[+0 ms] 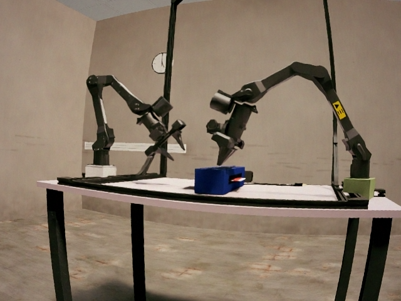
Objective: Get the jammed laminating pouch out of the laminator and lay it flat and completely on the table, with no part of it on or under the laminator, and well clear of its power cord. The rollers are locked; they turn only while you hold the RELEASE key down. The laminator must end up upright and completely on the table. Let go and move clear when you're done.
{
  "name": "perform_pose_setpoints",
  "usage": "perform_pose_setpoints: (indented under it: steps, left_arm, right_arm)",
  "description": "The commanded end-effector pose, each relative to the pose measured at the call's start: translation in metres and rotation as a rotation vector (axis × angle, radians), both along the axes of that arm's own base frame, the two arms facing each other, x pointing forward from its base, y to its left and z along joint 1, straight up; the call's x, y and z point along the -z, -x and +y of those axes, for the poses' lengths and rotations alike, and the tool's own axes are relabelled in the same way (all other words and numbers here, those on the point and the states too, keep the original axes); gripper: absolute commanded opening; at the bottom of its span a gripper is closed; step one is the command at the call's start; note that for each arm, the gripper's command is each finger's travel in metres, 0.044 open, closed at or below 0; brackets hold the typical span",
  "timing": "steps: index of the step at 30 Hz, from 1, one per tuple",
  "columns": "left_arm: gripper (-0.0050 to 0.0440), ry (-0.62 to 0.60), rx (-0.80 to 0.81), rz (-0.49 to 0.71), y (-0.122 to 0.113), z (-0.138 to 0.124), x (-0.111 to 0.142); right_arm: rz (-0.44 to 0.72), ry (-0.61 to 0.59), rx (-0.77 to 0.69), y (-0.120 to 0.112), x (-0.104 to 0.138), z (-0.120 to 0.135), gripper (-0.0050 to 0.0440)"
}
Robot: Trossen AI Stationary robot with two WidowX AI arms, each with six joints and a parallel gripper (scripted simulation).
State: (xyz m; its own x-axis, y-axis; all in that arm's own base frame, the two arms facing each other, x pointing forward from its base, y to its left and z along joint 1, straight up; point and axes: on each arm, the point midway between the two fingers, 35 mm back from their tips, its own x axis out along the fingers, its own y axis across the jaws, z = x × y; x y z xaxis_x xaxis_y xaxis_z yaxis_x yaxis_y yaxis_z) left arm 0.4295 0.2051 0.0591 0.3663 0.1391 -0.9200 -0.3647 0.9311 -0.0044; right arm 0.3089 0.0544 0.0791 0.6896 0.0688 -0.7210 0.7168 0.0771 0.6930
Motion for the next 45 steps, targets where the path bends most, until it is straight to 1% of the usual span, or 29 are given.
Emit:
perform_pose_setpoints:
  steps: [1, 5, 6, 10, 45]
  left_arm:
    - [-0.005, -0.031, 0.003, -0.059, -0.008, 0.003, -0.028]
    - [-0.005, -0.031, 0.003, -0.059, -0.008, 0.003, -0.028]
    - [-0.005, -0.015, 0.0, -0.03, -0.003, 0.002, -0.014]
    - [-0.005, -0.015, 0.0, -0.03, -0.003, 0.002, -0.014]
    - [-0.005, -0.015, 0.0, -0.03, -0.003, 0.002, -0.014]
  right_arm:
    - [-0.02, -0.004, 0.0, -0.003, -0.007, 0.001, 0.0268]
    - [-0.02, -0.004, 0.0, -0.003, -0.007, 0.001, 0.0268]
    - [-0.024, -0.006, 0.001, -0.004, 0.002, 0.001, 0.0268]
    - [-0.038, -0.01, 0.002, -0.007, 0.036, 0.002, 0.0268]
    - [-0.037, -0.01, 0.002, -0.006, 0.037, 0.002, 0.0268]
